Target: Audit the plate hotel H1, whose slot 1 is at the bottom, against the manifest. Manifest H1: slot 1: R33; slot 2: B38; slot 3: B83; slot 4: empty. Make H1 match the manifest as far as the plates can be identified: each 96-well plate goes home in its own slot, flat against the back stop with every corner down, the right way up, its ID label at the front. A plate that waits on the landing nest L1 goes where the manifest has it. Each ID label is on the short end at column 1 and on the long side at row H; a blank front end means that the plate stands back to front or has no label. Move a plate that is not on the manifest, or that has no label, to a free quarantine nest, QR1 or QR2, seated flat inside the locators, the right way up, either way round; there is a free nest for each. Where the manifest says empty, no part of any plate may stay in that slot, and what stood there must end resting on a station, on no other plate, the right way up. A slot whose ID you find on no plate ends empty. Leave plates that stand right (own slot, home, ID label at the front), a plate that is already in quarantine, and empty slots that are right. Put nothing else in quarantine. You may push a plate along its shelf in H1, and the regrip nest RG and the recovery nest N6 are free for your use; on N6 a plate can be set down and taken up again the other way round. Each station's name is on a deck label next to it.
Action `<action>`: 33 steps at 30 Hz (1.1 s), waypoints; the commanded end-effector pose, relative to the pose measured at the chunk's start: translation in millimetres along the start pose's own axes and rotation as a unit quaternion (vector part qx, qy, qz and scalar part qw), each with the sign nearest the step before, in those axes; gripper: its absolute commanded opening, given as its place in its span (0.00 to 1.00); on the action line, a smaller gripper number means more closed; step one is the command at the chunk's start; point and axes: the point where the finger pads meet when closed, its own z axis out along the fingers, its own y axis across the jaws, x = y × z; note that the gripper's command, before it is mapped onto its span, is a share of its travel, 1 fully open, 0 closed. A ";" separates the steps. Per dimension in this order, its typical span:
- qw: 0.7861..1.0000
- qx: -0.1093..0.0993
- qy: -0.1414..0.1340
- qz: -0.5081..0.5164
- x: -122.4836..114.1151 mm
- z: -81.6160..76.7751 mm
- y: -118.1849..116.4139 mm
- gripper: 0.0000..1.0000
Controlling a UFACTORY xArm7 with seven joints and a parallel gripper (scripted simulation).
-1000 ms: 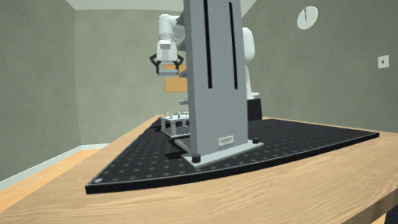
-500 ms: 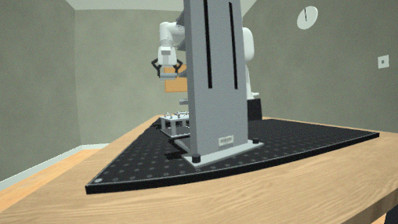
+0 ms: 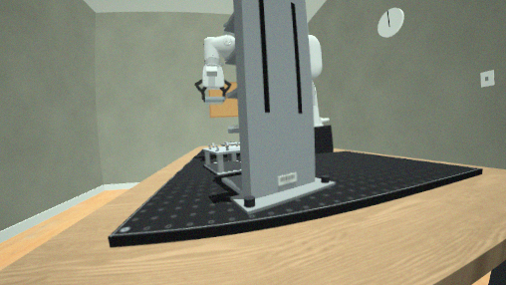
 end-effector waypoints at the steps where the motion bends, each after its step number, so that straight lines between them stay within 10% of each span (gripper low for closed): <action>1: 1.000 -0.002 0.000 0.001 -19.1 -1.7 -3.2 0.00; 33: 1.000 -0.002 -0.001 0.001 -146.9 -1.6 -59.9 0.00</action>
